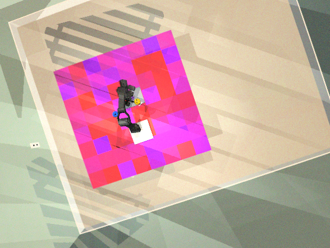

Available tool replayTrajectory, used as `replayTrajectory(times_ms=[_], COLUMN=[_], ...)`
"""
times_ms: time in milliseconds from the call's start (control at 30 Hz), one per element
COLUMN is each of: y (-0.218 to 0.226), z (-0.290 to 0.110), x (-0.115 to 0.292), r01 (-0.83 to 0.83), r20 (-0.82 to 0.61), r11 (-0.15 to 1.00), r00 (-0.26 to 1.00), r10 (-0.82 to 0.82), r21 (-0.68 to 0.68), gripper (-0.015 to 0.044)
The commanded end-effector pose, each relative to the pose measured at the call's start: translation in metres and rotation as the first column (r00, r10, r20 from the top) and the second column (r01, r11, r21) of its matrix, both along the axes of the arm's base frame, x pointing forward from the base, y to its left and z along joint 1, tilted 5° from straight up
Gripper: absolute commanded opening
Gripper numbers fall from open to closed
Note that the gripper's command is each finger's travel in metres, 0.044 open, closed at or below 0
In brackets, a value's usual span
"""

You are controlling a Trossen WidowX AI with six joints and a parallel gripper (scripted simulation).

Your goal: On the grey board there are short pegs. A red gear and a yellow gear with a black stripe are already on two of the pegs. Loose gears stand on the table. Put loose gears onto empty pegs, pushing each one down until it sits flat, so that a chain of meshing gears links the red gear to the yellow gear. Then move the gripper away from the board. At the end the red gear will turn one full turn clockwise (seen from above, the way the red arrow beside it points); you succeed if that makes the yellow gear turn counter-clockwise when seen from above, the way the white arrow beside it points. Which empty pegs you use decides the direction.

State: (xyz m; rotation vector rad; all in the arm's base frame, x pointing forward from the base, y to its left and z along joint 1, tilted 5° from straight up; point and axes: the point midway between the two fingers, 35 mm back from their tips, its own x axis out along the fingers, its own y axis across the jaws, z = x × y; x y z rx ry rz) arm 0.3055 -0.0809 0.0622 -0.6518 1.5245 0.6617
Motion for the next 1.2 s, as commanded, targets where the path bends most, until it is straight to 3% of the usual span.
replayTrajectory(times_ms=[0,267,767,1167], y=[-0.001,-0.001,-0.002,-0.001], z=[-0.006,-0.016,-0.030,-0.032], x=[0.000,0.000,-0.002,-0.001], r01=[-0.045,0.026,0.385,0.198], r20=[-0.002,0.000,0.010,0.004], r11=[0.999,1.000,0.923,0.980], r00=[0.999,1.000,0.923,0.980], r10=[0.045,-0.026,-0.385,-0.198], r21=[-0.001,-0.004,-0.022,-0.013], gripper=[0.0000,0.0000,0.0000,0.0000])
